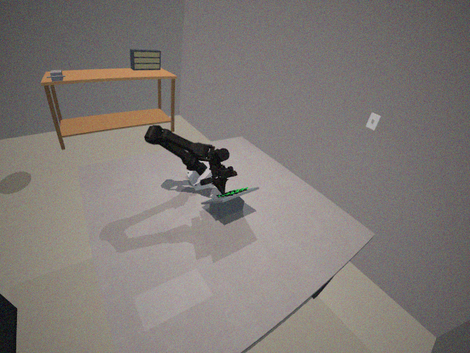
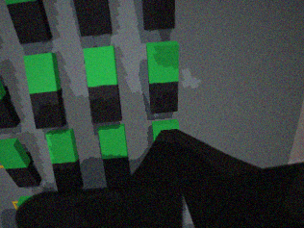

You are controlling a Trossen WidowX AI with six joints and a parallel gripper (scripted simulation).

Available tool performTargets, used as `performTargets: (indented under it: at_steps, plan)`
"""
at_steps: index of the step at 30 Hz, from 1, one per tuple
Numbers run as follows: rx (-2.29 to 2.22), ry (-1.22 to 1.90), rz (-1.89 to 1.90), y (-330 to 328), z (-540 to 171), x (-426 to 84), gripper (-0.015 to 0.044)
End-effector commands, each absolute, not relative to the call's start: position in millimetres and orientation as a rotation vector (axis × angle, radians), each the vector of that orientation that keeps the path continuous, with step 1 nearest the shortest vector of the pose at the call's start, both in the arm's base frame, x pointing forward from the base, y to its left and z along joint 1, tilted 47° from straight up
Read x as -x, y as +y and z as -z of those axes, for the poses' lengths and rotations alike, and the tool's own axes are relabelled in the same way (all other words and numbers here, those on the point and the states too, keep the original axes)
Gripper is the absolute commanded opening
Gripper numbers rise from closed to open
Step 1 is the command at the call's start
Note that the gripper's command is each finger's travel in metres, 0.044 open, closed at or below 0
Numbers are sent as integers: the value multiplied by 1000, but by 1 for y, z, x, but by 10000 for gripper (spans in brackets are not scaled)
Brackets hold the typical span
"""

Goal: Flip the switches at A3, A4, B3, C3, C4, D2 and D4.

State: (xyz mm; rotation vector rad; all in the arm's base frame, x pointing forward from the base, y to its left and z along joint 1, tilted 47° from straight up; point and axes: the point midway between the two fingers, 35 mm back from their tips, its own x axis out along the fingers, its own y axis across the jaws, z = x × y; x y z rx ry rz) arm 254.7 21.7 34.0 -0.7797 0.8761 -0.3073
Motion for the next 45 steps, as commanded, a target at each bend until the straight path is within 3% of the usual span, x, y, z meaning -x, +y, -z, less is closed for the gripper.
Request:
performTargets:
  at_steps: [1,9,15,24,45]
  plan:
    - [782,879,303,22,-33,-255,0]
    - [784,859,290,55,-67,-214,0]
    - [784,858,290,56,-68,-212,0]
    - [781,859,288,75,-13,-178,0]
    - [780,880,302,51,14,-208,0]
